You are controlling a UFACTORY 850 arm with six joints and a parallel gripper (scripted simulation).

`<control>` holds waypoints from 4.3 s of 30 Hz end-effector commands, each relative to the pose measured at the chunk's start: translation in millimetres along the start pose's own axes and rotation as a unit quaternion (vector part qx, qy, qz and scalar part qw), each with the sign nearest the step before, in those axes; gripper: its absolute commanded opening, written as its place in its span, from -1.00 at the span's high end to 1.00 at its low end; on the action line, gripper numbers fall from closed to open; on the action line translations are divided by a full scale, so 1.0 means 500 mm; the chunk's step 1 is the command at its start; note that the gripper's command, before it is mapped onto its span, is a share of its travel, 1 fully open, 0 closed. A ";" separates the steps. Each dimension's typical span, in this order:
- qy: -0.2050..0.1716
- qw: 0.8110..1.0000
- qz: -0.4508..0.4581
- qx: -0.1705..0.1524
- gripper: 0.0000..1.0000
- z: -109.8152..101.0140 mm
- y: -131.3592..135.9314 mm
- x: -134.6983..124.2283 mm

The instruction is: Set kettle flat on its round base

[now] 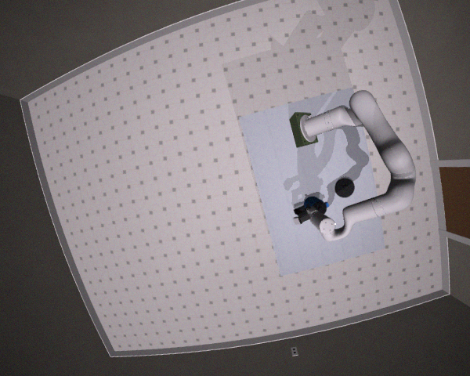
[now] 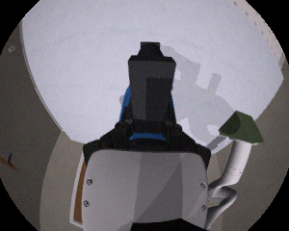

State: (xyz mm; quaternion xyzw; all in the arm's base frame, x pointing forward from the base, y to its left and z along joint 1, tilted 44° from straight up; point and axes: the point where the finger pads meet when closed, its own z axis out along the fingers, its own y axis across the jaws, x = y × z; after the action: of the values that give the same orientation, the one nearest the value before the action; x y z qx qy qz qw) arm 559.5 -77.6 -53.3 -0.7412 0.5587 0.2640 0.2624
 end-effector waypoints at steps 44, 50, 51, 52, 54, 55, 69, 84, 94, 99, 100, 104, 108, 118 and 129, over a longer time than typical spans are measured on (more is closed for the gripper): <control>0.001 1.000 0.000 0.001 1.00 -0.004 -0.001 0.000; 0.001 1.000 0.000 0.001 1.00 -0.004 -0.001 -0.001; 0.001 1.000 0.000 0.001 1.00 -0.004 -0.001 -0.002; 0.001 1.000 0.000 0.001 1.00 -0.004 -0.001 -0.002; 0.001 1.000 0.000 0.001 1.00 -0.004 -0.001 -0.003; 0.001 1.000 0.000 0.001 1.00 -0.004 -0.001 -0.003; 0.001 1.000 0.000 0.001 1.00 -0.004 -0.001 -0.023; 0.001 1.000 0.000 0.001 1.00 -0.004 0.000 -0.064; 0.001 1.000 0.000 0.001 1.00 -0.004 0.000 -0.102; 0.001 1.000 0.000 0.001 1.00 -0.004 0.001 -0.130; 0.001 1.000 0.000 0.001 1.00 -0.004 0.001 -0.136; 0.001 1.000 0.000 0.001 1.00 -0.004 0.001 -0.162; 0.001 1.000 0.000 0.001 1.00 -0.004 0.001 -0.175; 0.001 1.000 0.000 0.001 1.00 -0.004 0.003 -0.250; 0.001 1.000 0.000 0.001 1.00 -0.004 0.004 -0.321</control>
State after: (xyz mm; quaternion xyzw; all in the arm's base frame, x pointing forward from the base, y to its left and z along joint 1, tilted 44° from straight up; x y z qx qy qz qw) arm 522.0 23.2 48.6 -0.7411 0.5587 0.2641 0.2622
